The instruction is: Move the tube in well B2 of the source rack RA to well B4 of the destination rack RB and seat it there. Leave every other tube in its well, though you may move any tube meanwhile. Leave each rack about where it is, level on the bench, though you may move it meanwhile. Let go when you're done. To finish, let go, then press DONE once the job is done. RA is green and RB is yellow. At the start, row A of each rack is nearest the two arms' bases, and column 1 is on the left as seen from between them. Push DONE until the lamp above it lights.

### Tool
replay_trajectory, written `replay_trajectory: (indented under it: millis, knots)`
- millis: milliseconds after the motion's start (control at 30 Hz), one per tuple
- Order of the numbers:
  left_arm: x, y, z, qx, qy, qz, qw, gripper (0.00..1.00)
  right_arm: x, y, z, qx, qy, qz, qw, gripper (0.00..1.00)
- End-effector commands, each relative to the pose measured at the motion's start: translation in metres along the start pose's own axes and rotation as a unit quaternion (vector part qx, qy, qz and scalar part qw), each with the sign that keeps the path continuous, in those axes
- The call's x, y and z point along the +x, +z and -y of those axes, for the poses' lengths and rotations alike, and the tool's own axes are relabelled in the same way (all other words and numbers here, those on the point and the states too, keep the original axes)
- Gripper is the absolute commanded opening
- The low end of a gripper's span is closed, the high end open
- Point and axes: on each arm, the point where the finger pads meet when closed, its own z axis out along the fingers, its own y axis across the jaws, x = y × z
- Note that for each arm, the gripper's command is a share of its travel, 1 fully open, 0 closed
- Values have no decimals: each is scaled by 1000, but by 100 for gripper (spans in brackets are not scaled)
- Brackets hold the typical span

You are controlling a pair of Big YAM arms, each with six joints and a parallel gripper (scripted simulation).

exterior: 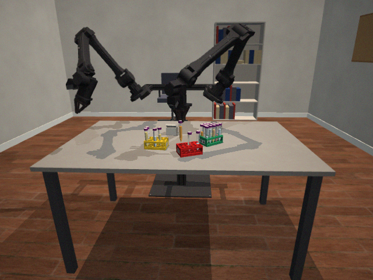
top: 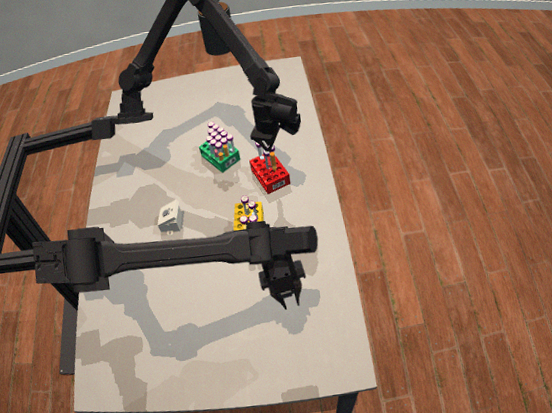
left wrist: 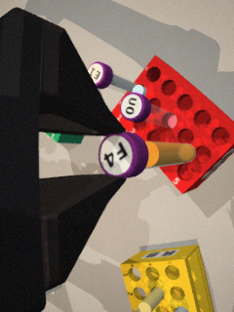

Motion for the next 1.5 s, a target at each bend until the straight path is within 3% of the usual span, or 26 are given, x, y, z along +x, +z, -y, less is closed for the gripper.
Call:
replay_trajectory:
  millis: [0, 567, 967, 1467]
  knots:
    - [-13, 3, 10, 1, 1, 10, 1000, 0, -9, -5, -9, -8, 12, 3, 1000, 30]
    - [-17, 14, 0, 1, -7, 6, 1000, 0, -9, -5, -9, -8, 12, 3, 1000, 30]
    - [3, 26, 2, -1, 4, -9, 1000, 0, -9, -5, -9, -8, 12, 3, 1000, 30]
    - [4, 30, 1, -1, 4, -9, 1000, 0, -9, -5, -9, -8, 12, 3, 1000, 30]
